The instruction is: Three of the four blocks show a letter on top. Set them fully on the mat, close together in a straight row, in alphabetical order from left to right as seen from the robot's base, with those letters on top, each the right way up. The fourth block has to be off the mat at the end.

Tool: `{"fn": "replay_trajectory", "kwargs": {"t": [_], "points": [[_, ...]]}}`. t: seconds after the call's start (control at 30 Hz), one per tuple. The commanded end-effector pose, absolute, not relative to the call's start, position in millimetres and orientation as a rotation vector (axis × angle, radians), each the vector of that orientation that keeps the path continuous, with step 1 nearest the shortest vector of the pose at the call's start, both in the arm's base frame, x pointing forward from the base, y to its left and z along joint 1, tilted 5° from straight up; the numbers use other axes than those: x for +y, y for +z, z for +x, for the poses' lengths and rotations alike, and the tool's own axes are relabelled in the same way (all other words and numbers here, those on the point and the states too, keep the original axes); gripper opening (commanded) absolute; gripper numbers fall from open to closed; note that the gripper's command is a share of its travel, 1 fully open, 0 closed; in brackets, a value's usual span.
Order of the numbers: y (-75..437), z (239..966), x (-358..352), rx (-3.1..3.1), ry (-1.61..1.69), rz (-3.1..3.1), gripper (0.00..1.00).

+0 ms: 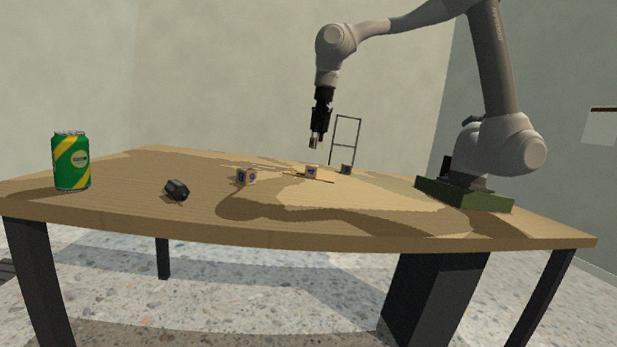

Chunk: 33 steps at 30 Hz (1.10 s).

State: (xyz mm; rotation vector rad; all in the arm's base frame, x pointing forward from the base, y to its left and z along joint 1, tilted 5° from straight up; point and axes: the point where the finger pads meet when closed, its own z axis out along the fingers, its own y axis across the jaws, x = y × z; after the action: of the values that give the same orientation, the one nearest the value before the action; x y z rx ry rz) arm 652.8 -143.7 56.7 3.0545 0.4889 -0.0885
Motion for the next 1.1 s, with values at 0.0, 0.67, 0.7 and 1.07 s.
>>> {"fn": "replay_trajectory", "kwargs": {"t": [0.0,0.67,0.7,1.07], "points": [[57.5,653.2,-143.2,0.275,-0.085,3.070,0.33],[57.5,653.1,-141.2,-0.577,-0.057,3.015,0.33],[57.5,653.0,-141.1,-0.609,-0.055,3.009,0.33],[57.5,652.9,-140.1,-1.066,-0.038,2.874,0.33]]}}
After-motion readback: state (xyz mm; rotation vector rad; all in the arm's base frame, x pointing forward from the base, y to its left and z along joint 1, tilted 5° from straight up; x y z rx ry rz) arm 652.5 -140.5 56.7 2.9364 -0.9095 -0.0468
